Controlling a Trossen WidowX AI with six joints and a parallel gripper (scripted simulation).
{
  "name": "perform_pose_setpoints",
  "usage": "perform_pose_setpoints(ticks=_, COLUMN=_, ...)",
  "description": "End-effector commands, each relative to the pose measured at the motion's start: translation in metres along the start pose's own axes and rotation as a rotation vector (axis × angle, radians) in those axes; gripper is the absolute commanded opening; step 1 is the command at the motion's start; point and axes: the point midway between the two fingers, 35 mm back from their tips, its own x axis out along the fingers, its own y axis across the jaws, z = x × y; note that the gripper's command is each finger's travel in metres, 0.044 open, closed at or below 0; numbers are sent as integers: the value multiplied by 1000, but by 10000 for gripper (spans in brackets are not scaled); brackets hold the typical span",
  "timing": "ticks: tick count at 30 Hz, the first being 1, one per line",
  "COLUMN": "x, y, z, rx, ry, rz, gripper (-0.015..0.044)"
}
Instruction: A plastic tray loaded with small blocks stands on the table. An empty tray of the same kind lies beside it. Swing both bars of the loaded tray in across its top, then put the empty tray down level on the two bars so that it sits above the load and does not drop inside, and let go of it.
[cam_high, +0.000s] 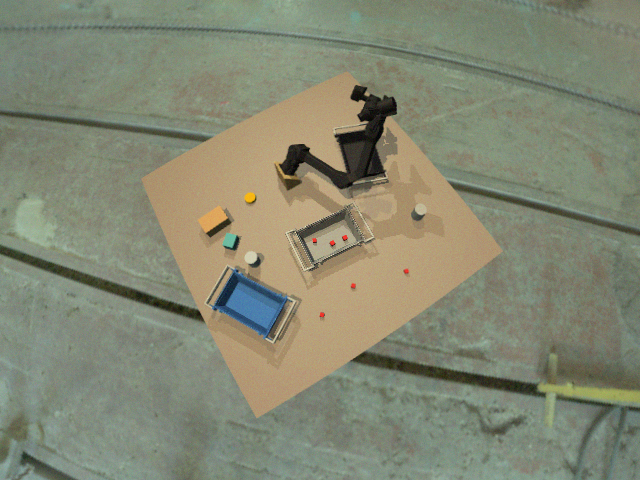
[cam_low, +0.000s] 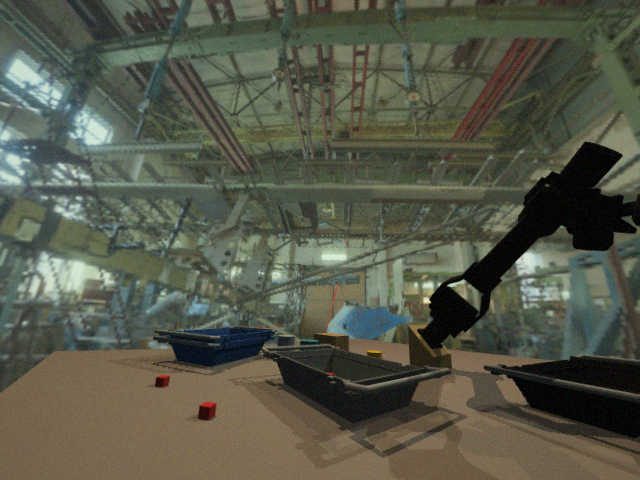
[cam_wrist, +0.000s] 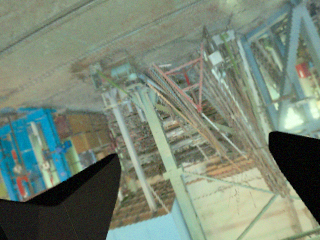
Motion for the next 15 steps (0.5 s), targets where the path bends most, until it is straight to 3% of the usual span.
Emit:
perform_pose_setpoints(ticks=1, x=0, y=0, z=0, rx=0, ry=0, rz=0, gripper=374)
perform_pose_setpoints(ticks=8, x=1, y=-2, z=-1, rx=-8, ry=3, rz=-11, gripper=190)
perform_pose_setpoints(ticks=12, x=21, y=-50, z=-19, rx=-167, ry=80, rz=-222, gripper=85)
perform_pose_setpoints(ticks=15, x=27, y=-96, z=-35, rx=-306, ry=176, rz=-405, gripper=85)
